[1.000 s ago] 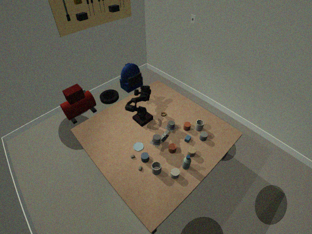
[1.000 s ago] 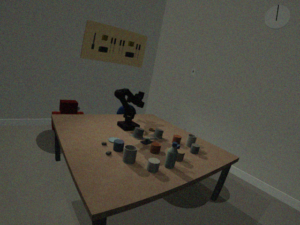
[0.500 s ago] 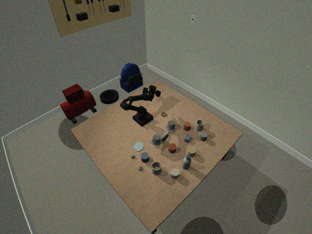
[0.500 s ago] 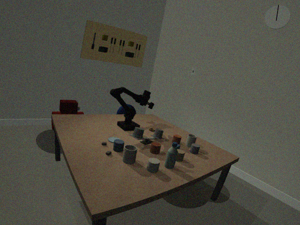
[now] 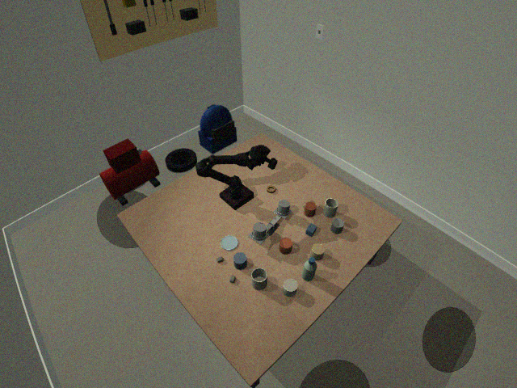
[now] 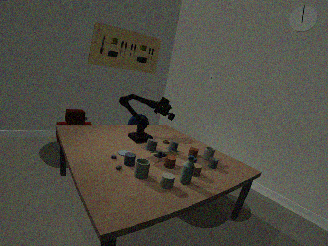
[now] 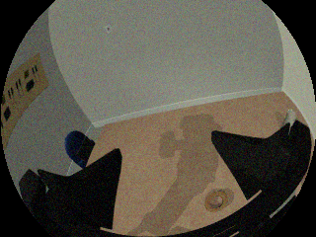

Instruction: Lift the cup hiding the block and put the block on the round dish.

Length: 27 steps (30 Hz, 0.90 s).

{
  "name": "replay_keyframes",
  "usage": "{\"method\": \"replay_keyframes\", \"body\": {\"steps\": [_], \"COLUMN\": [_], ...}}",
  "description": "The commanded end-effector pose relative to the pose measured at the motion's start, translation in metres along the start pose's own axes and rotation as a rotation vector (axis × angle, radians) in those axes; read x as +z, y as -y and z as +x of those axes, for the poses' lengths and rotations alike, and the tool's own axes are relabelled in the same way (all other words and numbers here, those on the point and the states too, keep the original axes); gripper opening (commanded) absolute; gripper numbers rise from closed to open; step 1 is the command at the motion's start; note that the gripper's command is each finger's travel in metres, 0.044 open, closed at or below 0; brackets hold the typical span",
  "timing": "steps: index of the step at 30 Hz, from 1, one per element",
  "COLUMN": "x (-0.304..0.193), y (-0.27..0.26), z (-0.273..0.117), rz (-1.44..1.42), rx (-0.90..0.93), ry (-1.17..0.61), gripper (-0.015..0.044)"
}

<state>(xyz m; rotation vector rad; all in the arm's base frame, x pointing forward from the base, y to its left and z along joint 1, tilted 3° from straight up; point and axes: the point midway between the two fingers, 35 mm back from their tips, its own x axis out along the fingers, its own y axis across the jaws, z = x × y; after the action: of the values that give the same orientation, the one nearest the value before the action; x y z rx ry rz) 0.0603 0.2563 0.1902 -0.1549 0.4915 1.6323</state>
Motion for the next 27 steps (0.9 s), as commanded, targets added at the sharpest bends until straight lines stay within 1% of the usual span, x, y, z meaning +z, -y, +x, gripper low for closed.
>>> {"method": "replay_keyframes", "body": {"steps": [1,8,15,27], "x": [0.003,0.002,-0.005,-0.028], "y": [0.032,0.077,0.112,0.141], "z": [-0.017,-0.053,-0.098,-0.185], "rz": [0.04,0.119,0.21,0.397], "rx": [-0.144,-0.37,-0.592,-0.956], "ry": [-0.004,-0.016,-0.036,-0.089], "gripper": [0.044,0.044,0.044,0.044]}}
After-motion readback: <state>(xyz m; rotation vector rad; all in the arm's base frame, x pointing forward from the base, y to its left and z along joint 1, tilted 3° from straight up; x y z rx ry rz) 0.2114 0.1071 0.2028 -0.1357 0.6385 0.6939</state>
